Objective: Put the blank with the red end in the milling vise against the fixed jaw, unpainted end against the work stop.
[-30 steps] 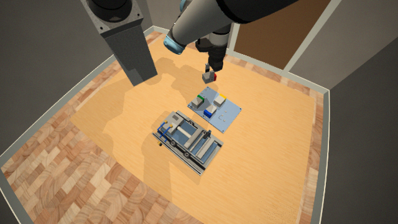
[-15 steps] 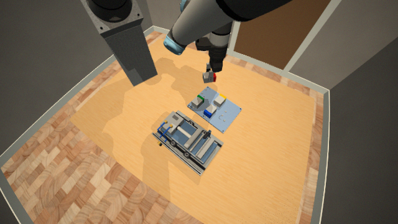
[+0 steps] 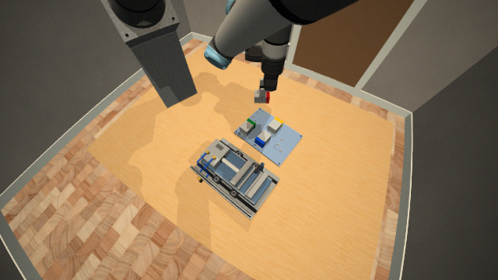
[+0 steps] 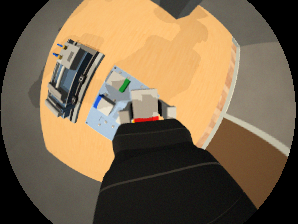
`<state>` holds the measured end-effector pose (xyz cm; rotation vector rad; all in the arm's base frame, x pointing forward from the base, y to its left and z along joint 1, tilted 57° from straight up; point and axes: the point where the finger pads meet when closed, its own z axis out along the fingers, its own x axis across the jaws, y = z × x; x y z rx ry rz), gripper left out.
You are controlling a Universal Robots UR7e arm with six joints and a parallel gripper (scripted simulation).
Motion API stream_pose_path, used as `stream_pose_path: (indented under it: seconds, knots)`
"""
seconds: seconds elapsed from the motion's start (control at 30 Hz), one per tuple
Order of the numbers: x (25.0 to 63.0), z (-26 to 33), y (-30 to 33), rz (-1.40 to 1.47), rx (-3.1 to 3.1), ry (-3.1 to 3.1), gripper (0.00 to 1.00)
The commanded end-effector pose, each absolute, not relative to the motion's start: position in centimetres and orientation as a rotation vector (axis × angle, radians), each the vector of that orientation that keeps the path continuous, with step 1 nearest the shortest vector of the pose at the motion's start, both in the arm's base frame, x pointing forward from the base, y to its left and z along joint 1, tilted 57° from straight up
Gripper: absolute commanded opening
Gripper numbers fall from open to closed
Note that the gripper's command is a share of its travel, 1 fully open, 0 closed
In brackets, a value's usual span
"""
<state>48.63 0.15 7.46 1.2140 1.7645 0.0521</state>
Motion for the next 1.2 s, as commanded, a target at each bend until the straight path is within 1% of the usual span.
stream_pose_path:
  seconds: [0.0, 0.23, 0.63, 0.8, 1.17]
  knots:
    - [48.62, 7.49, 0.18, 0.059, 1.226, 1.757, 0.0]
    - [48.62, 7.49, 0.18, 0.135, 1.339, 1.676, 0.0]
    - [48.62, 7.49, 0.18, 0.135, 1.339, 1.676, 0.0]
    - [48.62, 7.5, 0.19, 0.267, 1.526, 1.52, 0.0]
    - [48.62, 7.5, 0.19, 0.267, 1.526, 1.52, 0.0]
